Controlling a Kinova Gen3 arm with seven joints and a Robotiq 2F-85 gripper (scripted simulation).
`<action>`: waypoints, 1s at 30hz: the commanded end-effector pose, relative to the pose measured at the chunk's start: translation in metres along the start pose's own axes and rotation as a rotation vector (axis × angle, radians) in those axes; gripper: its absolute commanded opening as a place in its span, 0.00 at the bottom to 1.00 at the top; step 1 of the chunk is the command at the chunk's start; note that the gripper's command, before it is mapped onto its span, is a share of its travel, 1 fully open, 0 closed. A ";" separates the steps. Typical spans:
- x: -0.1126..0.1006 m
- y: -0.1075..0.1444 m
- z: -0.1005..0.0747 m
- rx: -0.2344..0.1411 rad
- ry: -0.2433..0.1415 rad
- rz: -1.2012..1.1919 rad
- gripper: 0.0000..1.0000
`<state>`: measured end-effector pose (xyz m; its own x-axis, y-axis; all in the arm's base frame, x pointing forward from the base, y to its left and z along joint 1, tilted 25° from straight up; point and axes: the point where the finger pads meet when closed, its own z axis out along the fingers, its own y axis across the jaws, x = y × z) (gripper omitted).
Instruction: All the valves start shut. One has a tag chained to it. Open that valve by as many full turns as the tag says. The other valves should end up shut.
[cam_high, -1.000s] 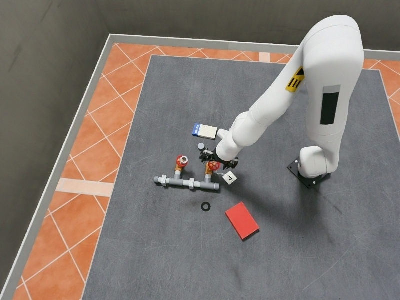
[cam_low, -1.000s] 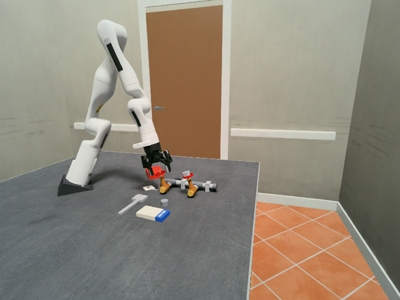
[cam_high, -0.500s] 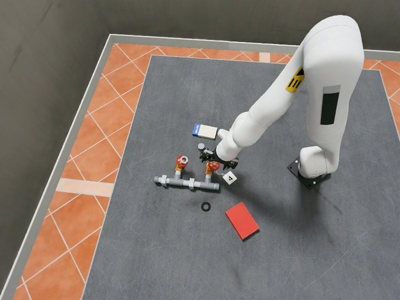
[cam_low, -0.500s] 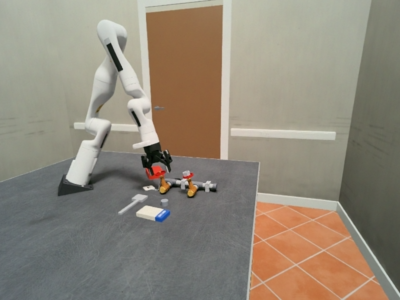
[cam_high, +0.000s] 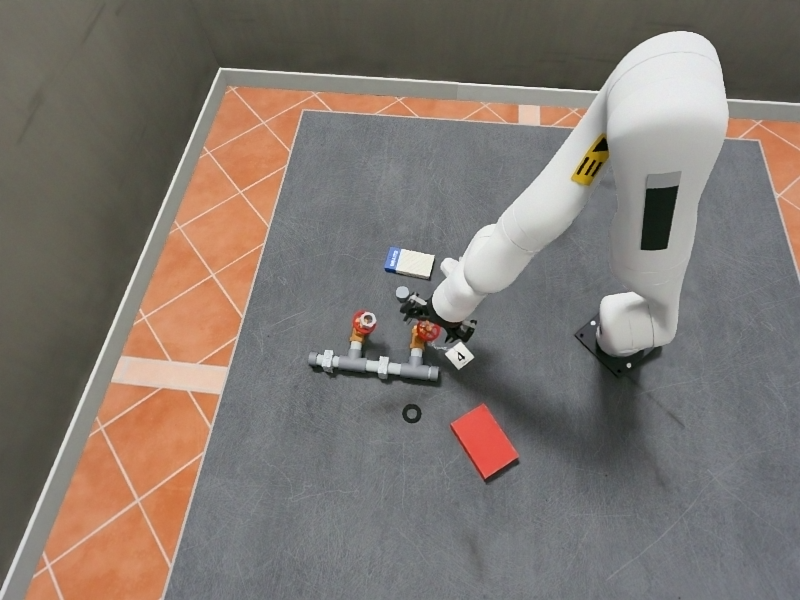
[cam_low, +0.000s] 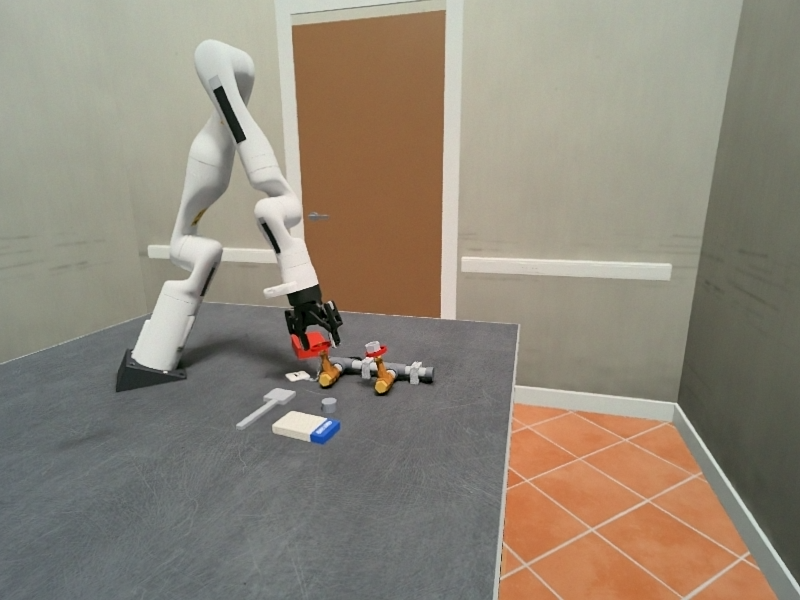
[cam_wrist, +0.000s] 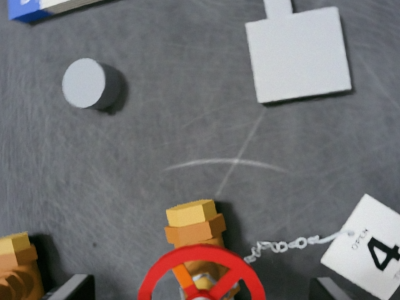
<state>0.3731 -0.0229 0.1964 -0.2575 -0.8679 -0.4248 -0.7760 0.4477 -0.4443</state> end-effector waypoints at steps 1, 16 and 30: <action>0.000 0.000 0.000 0.001 0.001 0.051 1.00; 0.000 0.000 0.000 0.001 0.000 0.433 1.00; 0.000 0.000 0.000 0.001 0.000 0.856 1.00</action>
<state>0.3731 -0.0229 0.1964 -0.7324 -0.2902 -0.6160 -0.3620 0.9321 -0.0086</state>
